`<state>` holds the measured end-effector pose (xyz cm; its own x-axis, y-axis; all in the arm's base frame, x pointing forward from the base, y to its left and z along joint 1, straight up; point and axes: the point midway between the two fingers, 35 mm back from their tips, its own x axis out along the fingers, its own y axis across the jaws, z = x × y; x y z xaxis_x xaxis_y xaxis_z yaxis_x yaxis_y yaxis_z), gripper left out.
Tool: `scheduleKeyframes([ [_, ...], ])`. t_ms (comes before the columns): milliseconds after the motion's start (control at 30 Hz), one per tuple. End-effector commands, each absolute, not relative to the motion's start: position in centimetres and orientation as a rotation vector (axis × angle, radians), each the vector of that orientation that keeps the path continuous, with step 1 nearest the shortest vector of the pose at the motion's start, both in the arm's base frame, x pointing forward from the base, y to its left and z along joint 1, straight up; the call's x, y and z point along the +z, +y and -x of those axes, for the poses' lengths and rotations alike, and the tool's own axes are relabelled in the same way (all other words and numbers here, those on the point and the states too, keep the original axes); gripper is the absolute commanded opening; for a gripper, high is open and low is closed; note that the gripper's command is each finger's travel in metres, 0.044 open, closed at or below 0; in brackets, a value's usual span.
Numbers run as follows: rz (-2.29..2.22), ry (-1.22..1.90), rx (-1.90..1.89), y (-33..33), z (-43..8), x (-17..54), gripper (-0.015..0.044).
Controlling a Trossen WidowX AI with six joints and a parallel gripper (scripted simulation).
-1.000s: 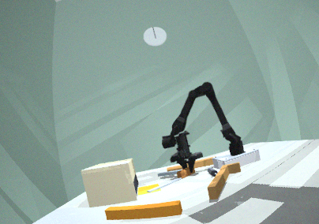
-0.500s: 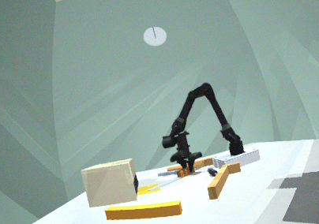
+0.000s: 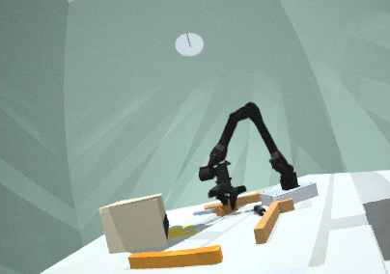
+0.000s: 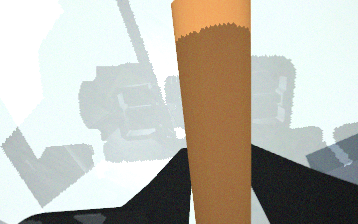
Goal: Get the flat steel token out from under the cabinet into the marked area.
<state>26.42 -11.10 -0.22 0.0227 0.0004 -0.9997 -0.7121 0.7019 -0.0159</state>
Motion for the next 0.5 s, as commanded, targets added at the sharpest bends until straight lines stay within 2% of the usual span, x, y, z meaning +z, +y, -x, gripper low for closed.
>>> scheduleKeyframes([
  [0,0.626,1.459,0.602,-11.7,-26.6,-0.1,0.0],
  [467,0.627,1.459,0.601,-13.5,-26.7,0.0,0.0],
])
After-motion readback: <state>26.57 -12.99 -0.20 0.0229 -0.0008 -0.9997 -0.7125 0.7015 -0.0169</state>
